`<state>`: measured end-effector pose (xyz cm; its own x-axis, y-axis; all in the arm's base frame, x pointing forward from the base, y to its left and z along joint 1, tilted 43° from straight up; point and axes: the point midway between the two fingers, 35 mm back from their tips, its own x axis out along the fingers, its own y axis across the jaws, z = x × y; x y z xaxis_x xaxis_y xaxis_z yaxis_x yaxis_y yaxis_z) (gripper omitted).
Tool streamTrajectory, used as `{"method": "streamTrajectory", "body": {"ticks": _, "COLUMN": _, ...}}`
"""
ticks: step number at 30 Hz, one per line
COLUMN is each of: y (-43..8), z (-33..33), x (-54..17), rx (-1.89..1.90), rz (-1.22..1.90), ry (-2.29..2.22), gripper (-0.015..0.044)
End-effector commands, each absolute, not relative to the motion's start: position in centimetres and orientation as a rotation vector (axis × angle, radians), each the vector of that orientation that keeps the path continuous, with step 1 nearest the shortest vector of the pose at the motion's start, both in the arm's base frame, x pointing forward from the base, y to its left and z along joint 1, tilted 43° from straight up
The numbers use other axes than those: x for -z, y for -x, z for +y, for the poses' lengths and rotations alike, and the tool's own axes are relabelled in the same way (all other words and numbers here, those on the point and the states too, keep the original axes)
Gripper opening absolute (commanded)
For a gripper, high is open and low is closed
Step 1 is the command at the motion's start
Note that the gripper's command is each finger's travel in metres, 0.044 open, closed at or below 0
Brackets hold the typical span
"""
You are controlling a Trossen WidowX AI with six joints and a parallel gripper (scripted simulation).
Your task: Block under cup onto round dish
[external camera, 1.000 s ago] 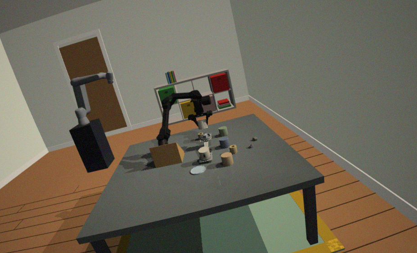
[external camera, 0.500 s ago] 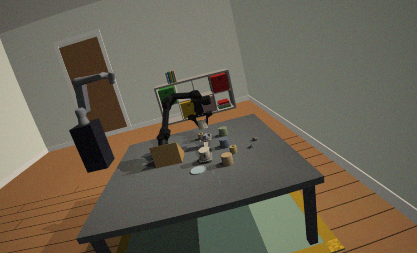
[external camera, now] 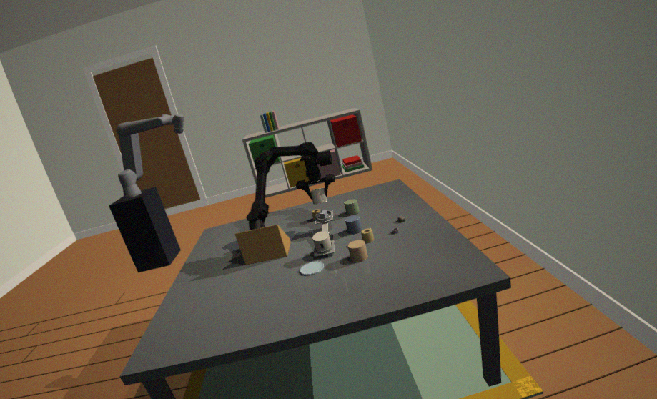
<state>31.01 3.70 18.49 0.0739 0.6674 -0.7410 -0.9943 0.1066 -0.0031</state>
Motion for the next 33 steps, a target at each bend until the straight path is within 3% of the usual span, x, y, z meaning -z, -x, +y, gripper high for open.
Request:
{"method": "streamTrajectory", "body": {"ticks": 1, "y": -31.0, "z": 3.7, "x": -18.5, "rx": -1.369, "rz": 0.675, "ry": 0.61, "gripper": 0.0}}
{"method": "streamTrajectory", "body": {"ticks": 10, "y": -29.5, "z": 7.3, "x": -18.5, "rx": -1.367, "rz": 0.691, "ry": 0.627, "gripper": 0.0}}
{"method": "streamTrajectory", "body": {"ticks": 25, "y": -22.0, "z": 17.0, "x": -18.1, "rx": -1.366, "rz": 0.664, "ry": 0.609, "gripper": 0.0}}
{"method": "streamTrajectory", "body": {"ticks": 33, "y": -21.1, "z": 17.9, "x": -17.8, "rx": -1.369, "rz": 0.657, "ry": 0.6, "gripper": 0.0}}
